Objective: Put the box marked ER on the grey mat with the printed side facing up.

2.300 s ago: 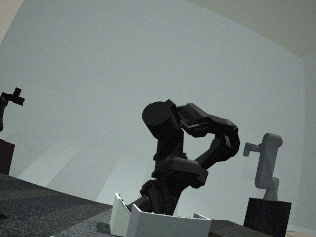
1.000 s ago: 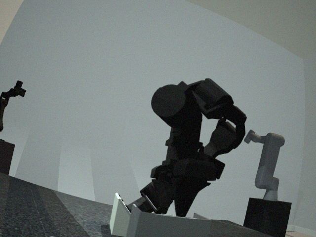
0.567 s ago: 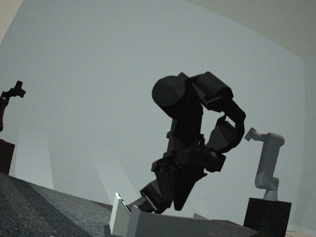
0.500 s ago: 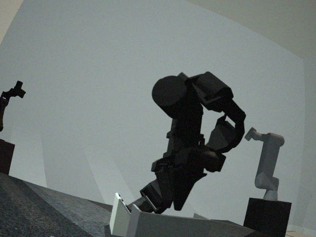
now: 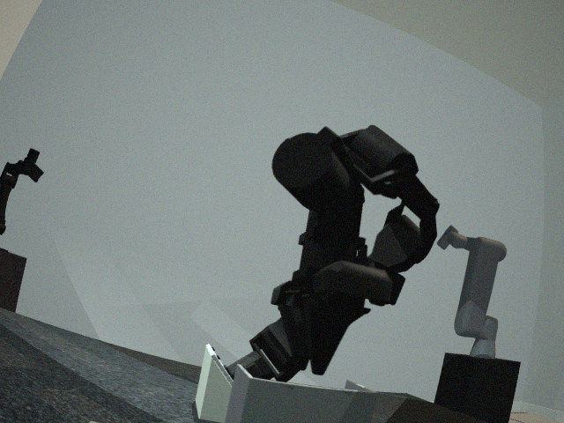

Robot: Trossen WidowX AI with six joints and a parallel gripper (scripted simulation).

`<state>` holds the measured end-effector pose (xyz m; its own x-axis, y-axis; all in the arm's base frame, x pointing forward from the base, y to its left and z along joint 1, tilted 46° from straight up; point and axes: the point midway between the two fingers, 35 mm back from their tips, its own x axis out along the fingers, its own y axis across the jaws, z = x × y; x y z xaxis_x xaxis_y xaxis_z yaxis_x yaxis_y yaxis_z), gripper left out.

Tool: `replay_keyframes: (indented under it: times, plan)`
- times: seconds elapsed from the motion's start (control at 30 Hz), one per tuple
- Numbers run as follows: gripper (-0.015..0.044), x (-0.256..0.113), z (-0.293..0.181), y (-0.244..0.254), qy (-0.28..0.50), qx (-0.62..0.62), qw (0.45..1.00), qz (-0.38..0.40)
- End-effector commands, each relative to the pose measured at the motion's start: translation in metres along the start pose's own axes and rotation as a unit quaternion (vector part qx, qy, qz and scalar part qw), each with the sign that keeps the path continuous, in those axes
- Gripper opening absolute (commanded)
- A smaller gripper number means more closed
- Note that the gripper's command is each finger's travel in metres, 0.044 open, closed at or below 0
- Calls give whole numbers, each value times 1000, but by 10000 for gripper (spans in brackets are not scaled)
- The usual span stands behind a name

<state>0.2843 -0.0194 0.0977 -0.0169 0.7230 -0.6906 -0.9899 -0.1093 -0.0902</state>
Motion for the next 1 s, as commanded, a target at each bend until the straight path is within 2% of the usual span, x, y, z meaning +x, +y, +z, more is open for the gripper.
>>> replay_keyframes:
  times: [0.0, 0.37, 0.97]
  plan:
    - [243, -1, 0, -3, 1, -2, 1000, 16]
    - [243, -3, 0, -9, 1, -4, 999, 47]
    - [243, 24, 0, -7, 1, -4, 999, 47]
